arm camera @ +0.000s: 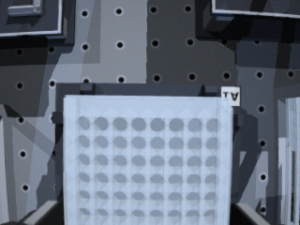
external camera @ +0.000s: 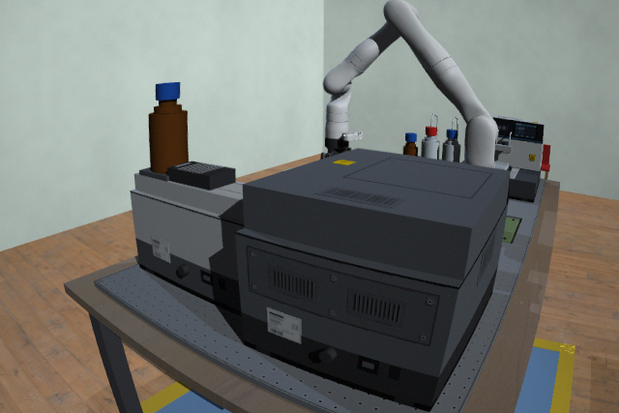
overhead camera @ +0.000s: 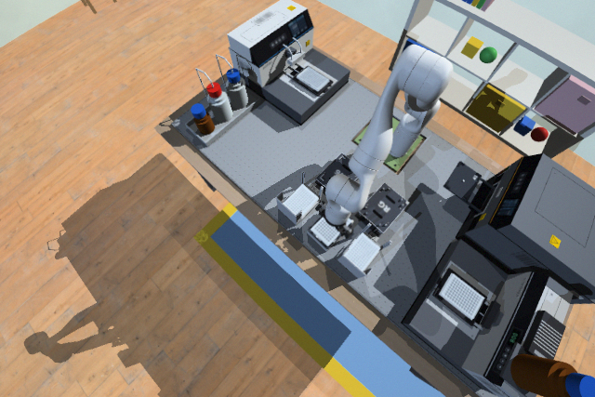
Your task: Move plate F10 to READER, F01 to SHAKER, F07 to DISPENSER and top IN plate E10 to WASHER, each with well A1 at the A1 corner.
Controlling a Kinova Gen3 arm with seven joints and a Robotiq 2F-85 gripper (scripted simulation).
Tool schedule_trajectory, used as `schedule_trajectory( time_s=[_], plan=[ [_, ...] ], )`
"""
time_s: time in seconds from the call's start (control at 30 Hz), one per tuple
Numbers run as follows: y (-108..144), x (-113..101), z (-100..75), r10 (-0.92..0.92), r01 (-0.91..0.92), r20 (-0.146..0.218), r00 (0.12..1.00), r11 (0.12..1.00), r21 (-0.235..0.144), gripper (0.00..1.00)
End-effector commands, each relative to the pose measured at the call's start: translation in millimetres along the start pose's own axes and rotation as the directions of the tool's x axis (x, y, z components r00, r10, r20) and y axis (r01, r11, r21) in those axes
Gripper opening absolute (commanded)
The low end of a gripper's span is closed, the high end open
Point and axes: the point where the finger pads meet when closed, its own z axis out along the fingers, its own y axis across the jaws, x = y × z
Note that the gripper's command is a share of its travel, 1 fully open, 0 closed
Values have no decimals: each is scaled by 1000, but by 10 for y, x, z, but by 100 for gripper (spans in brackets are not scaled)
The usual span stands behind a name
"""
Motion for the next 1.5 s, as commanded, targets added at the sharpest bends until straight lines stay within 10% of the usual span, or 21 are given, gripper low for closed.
schedule_trajectory(
  time_s=[0.0, 1.47],
  plan=[
    [1, -6, -9, 0, 0, 2, 1000, 1000, 0, 100],
    [1, -6, -9, 0, 0, 2, 1000, 1000, 0, 94]
  ],
)
